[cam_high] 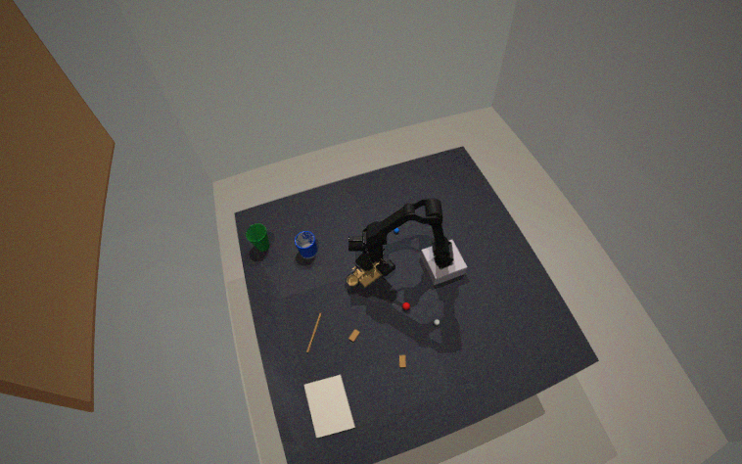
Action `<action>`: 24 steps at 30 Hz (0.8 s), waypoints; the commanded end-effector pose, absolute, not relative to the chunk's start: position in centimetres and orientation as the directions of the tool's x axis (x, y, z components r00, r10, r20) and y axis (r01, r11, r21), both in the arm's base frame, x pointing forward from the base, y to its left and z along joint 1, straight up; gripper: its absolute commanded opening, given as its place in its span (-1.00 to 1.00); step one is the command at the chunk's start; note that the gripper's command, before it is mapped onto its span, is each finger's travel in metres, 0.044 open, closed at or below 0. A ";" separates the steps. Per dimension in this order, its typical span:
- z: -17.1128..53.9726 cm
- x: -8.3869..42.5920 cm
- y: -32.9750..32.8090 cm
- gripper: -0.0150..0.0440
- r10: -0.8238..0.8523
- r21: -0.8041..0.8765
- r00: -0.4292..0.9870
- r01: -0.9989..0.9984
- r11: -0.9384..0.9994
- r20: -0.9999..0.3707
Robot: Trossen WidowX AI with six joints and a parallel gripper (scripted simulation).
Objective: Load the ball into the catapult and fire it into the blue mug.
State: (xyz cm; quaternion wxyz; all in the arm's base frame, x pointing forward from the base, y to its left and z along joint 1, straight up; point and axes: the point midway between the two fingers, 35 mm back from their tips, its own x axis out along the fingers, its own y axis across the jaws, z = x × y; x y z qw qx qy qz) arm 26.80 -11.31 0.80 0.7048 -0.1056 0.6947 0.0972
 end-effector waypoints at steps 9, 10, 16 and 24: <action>4.9 27.2 -11.4 1.00 -0.010 -0.015 0.017 -0.283 0.959 -1.000; 6.6 27.2 -11.4 1.00 -0.010 -0.015 0.017 -0.284 0.959 -1.000; 9.6 27.1 -11.4 1.00 -0.015 -0.023 0.030 -0.284 0.958 -0.999; 9.3 26.6 -11.2 1.00 -0.013 -0.019 0.023 -0.277 0.961 -1.000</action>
